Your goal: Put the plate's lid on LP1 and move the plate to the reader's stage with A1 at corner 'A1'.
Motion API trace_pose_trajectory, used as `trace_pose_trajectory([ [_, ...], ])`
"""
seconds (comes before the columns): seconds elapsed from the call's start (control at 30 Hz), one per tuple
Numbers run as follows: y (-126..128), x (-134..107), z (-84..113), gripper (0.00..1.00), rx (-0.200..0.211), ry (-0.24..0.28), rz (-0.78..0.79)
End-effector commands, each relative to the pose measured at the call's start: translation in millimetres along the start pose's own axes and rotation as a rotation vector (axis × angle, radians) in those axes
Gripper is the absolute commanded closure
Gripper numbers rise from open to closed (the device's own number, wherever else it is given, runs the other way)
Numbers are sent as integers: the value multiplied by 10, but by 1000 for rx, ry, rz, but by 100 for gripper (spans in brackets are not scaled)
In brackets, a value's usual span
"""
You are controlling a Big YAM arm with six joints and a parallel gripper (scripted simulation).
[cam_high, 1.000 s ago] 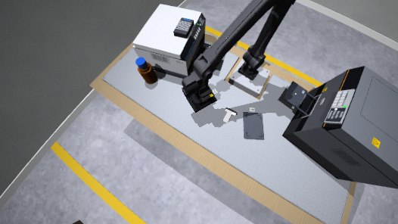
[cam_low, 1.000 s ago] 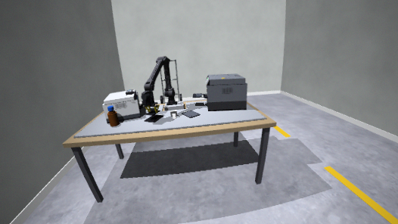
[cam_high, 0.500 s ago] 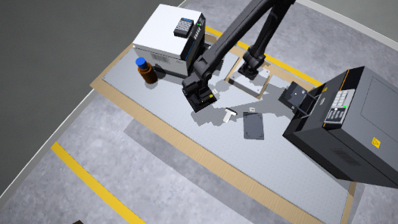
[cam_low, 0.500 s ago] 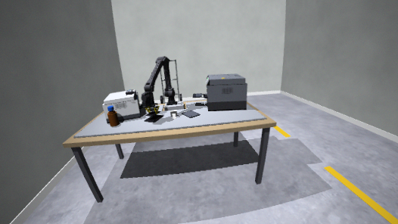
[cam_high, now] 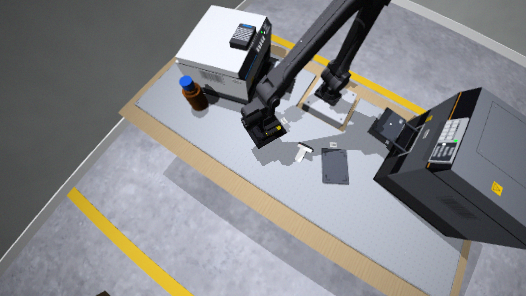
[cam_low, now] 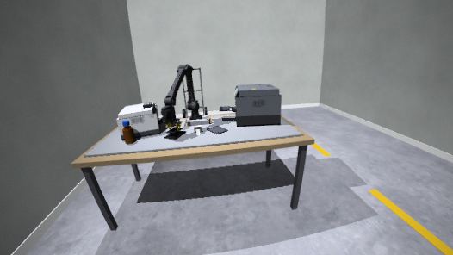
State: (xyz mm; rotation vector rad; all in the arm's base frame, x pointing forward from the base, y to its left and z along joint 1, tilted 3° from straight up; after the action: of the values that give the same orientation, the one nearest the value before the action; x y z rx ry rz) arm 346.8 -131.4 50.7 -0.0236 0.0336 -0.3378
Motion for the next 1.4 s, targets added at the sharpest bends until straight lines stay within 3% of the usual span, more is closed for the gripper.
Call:
trace_pose_trajectory([
  [0.0,41,-15,-131,15,-2,18,27],
  [0.27,5,25,-136,15,-2,-2,18],
  [0.53,-34,-54,-240,15,-1,32,8],
  [0.97,-42,-6,-313,15,-1,11,6],
  [1.37,-42,-29,-220,15,-1,16,6],
])
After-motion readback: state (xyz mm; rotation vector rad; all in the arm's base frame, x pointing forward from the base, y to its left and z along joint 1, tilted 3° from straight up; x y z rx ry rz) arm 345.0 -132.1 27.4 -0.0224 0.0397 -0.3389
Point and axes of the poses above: the point where the finger pads meet when closed, its own z axis back along the fingers, its own y axis across the jaws, x = y × z, the point moved 5 cm from there along z, back along the fingers, and after that the axes turned 2 degrees about z, right-handed, at the moved point
